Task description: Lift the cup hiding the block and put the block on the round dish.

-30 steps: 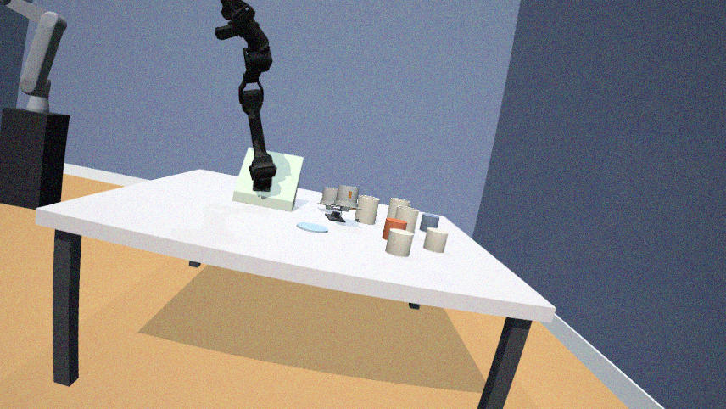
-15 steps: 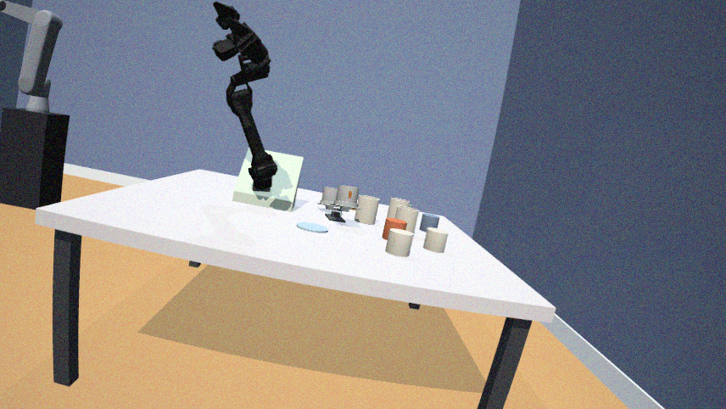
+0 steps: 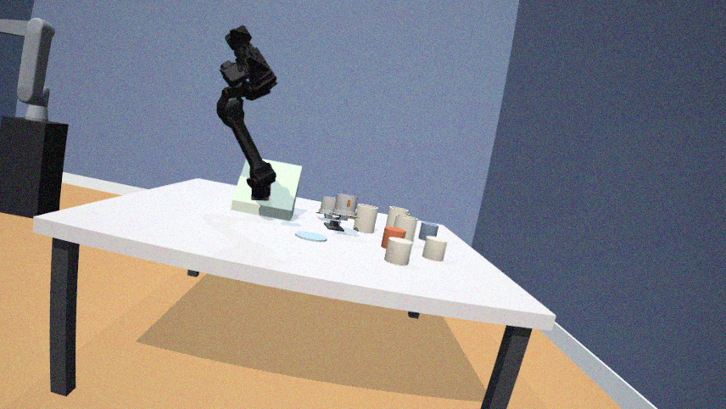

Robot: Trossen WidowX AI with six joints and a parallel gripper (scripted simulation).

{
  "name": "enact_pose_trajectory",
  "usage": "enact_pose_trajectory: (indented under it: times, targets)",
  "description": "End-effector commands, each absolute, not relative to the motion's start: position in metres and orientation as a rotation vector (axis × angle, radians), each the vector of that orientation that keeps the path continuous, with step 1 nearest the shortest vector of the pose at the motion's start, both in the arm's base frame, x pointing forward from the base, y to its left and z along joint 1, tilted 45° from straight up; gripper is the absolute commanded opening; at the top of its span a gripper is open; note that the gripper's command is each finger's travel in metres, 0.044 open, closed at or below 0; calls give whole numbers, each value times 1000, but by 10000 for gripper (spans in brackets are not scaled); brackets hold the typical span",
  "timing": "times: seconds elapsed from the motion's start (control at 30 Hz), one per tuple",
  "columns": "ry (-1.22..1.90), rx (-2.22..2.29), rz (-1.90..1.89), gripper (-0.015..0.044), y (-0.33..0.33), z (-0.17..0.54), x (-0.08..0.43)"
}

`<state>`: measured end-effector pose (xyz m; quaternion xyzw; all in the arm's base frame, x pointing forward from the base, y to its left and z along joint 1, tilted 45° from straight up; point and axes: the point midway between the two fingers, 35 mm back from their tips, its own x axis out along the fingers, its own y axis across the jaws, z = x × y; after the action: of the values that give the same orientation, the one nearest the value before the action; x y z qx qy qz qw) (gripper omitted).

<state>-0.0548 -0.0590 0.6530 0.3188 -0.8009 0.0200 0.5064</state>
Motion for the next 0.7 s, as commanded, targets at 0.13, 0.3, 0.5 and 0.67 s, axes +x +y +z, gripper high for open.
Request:
enact_pose_trajectory:
  times: [0.13, 0.3, 0.5, 0.67]
  targets:
    - [-1782, 916, -110, 440, -104, 637, -9]
    - [-1669, 1007, -207, 440, -127, 622, 24]
    - [-1523, 1067, -313, 440, -144, 603, 61]
    - [-1388, 1106, -389, 440, -153, 584, 94]
